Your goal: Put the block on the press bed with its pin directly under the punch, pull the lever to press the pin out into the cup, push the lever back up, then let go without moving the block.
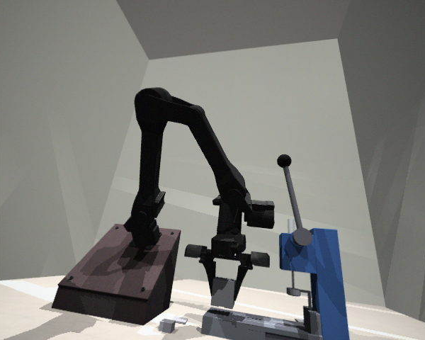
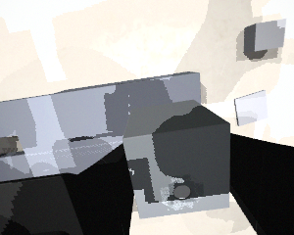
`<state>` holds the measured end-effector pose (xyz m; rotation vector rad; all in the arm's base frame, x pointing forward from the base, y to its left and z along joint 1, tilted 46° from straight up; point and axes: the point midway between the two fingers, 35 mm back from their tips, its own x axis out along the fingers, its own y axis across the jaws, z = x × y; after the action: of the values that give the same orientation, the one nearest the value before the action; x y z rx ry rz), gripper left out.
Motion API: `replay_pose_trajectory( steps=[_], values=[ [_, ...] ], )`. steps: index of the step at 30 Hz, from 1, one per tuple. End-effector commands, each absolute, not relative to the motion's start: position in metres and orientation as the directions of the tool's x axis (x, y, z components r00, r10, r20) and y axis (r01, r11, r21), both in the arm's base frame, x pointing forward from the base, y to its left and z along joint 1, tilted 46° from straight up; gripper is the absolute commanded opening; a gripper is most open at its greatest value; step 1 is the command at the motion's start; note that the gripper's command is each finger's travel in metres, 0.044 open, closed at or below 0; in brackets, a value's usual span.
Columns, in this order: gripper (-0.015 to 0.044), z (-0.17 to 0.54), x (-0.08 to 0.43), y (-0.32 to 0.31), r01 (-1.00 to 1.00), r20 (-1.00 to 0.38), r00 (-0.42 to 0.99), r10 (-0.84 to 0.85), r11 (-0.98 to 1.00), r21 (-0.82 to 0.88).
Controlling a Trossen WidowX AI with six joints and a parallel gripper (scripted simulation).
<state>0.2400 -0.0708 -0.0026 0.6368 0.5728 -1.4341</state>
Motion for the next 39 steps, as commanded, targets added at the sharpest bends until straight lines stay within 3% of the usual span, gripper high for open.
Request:
replay_pose_trajectory(
  steps=[1, 14, 31, 37, 39],
  values=[
    [0.0, -0.004, 0.242, -0.072, 0.997, -0.698, 0.069, -0.713, 0.038, 0.06],
    [0.0, -0.017, 0.243, -0.086, 0.997, -0.697, 0.069, -0.714, 0.038, 0.06],
    [0.044, -0.008, 0.242, -0.074, 0.998, -0.701, 0.068, -0.71, 0.039, 0.058],
    [0.044, 0.017, 0.24, -0.05, 0.997, -0.699, 0.069, -0.712, 0.037, 0.06],
    [0.0387, 0.022, 0.24, -0.045, 0.997, -0.7, 0.07, -0.71, 0.038, 0.06]
  ],
)
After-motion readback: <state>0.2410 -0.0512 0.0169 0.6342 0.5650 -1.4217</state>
